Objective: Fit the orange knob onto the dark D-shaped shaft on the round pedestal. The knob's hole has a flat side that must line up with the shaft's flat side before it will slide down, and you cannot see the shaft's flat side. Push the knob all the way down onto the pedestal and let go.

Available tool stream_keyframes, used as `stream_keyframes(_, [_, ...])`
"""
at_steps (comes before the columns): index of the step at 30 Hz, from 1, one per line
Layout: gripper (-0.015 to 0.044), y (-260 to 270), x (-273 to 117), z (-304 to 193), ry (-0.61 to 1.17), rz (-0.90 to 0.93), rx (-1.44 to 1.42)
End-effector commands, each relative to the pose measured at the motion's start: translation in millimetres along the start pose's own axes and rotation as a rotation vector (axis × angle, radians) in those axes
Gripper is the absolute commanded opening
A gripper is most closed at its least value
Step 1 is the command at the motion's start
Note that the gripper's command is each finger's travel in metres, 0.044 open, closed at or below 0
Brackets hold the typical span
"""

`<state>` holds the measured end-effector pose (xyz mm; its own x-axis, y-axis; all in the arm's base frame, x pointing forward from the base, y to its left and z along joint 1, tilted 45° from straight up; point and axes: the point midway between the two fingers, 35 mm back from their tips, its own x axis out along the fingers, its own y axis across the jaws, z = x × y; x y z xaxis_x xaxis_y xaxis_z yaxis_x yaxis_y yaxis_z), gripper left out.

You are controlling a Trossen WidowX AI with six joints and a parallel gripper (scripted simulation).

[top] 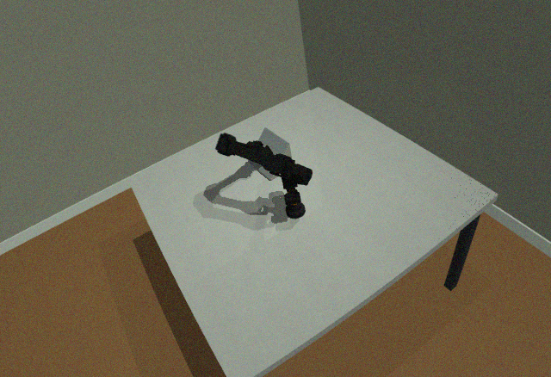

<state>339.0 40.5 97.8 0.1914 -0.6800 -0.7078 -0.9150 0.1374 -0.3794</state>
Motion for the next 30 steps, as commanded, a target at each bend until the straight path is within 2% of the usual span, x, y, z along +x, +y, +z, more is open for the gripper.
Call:
stream_keyframes(1, [0.0,-0.2,2.1,0.4,0.001,-0.002,-0.059])
stream_keyframes(25, [0.0,-0.6,-1.3,-0.1,0.001,-0.002,-0.059])
stream_keyframes(30, [0.0,-0.7,-1.0,-0.3,0.002,-0.002,-0.174])
